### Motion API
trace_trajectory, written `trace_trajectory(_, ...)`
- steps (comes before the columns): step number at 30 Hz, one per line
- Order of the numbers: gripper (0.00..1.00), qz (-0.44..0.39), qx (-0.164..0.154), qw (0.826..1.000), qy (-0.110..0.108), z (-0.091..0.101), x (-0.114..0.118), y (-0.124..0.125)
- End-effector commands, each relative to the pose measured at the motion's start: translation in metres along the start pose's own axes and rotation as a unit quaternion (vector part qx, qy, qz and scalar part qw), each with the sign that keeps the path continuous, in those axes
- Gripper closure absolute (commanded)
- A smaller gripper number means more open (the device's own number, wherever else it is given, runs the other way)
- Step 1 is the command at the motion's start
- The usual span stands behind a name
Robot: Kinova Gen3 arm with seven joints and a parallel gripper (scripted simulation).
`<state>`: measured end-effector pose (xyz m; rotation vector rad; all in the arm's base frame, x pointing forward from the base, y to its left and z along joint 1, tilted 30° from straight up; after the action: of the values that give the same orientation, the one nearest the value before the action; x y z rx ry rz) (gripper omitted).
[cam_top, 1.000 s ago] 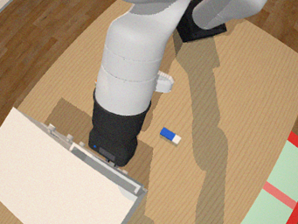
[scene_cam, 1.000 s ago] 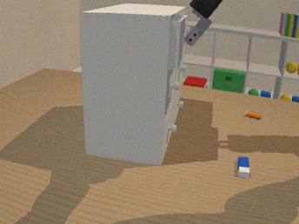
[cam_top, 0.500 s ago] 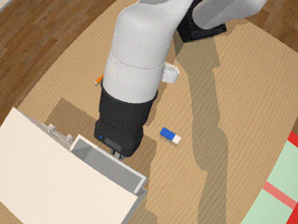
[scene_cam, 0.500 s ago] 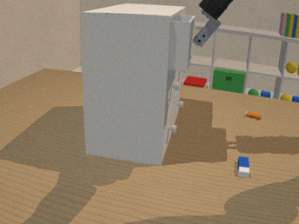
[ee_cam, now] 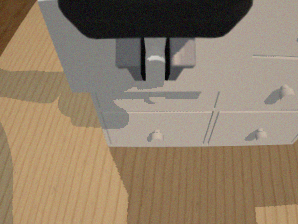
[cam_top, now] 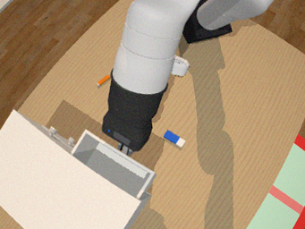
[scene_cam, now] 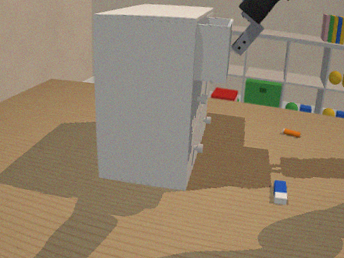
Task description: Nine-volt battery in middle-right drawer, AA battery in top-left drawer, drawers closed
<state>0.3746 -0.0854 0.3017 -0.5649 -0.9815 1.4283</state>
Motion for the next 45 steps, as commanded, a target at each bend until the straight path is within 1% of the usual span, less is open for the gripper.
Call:
trace_trajectory(1, 0.63, -0.001, 0.001, 1.000, 0.003, 0.0023, -0.0008, 0.0028)
trace_trajectory(18, 0.63, -0.001, 0.001, 1.000, 0.003, 0.0076, 0.0007, 0.0103)
trace_trajectory(39, 0.63, -0.001, 0.001, 1.000, 0.003, 0.0081, 0.0008, 0.0110)
trace_trajectory(40, 0.57, -0.001, 0.001, 1.000, 0.003, 0.0081, 0.0008, 0.0110)
trace_trajectory(43, 0.57, -0.001, 0.001, 1.000, 0.003, 0.0081, 0.0008, 0.0110)
trace_trajectory(44, 0.51, -0.001, 0.001, 1.000, 0.003, 0.0081, 0.0008, 0.0110)
trace_trajectory(45, 0.51, -0.001, 0.001, 1.000, 0.003, 0.0081, 0.0008, 0.0110)
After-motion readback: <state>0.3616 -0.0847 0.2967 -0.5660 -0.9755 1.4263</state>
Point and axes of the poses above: the point where the finger pads meet when closed, its own z axis back along the fingers, its own x axis across the jaws, y = z × x, the point moved 4 cm from there along z, back along the fingers, and after that the axes turned 11 degrees about z, right-handed, at the moved point
